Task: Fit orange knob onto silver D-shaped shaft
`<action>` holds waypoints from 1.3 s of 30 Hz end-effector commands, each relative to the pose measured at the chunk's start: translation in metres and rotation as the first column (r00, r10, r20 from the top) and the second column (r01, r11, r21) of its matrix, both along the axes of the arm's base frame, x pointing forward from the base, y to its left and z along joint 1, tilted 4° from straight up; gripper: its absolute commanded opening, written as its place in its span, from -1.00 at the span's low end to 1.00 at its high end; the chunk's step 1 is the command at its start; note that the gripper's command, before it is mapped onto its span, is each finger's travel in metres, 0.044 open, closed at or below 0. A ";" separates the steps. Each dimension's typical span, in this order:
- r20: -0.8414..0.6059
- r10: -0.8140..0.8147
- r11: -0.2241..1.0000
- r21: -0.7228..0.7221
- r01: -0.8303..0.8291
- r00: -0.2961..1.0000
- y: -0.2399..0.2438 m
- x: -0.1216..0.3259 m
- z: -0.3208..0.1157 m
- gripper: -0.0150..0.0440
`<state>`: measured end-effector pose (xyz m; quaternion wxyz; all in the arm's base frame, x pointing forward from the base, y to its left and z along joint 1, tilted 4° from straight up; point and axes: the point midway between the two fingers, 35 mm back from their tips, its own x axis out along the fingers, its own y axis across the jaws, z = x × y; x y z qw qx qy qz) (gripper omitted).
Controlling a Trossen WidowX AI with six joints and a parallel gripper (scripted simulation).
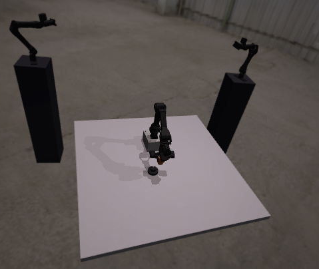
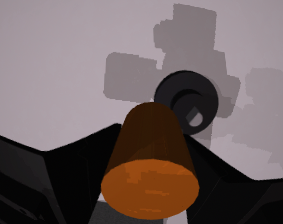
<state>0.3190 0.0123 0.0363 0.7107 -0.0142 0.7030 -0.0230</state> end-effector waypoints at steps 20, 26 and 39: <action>0.003 -0.125 0.992 -0.010 0.125 0.992 -0.048 -0.003 -0.011 -0.49; 0.014 -0.291 0.957 -0.007 0.291 0.957 -0.049 -0.003 -0.011 -0.49; 0.033 -0.604 0.797 0.005 0.605 0.796 -0.047 -0.002 -0.011 -0.49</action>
